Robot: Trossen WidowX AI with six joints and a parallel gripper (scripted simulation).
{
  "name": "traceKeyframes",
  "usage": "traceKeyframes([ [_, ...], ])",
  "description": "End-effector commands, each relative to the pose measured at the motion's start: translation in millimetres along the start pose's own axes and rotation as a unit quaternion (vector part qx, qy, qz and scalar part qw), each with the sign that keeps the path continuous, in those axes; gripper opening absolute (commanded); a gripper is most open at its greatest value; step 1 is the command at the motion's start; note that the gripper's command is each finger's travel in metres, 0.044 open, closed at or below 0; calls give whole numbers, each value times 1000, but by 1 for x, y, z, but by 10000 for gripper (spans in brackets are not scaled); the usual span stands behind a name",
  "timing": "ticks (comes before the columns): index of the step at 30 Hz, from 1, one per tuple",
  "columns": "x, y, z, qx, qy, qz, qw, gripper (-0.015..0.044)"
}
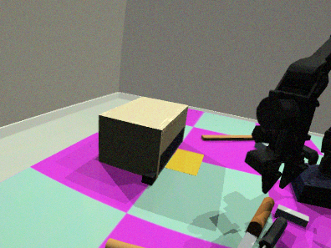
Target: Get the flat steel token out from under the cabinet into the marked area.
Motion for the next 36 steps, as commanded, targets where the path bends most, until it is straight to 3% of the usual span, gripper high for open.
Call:
traceKeyframes([
  [1,0,0,0,0,-1,-21,1000,270],
  [36,0,0,0,0,-1,-160,987,270],
])
Point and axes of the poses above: the point midway between the two fingers, 35 mm back from their tips, its own z axis out along the fingers, its own x axis across the jaws, y = z × x, the point moved 1 cm from there along -z, back along the fingers, and after that the axes turned 11 degrees about z, right-handed, at the moved point
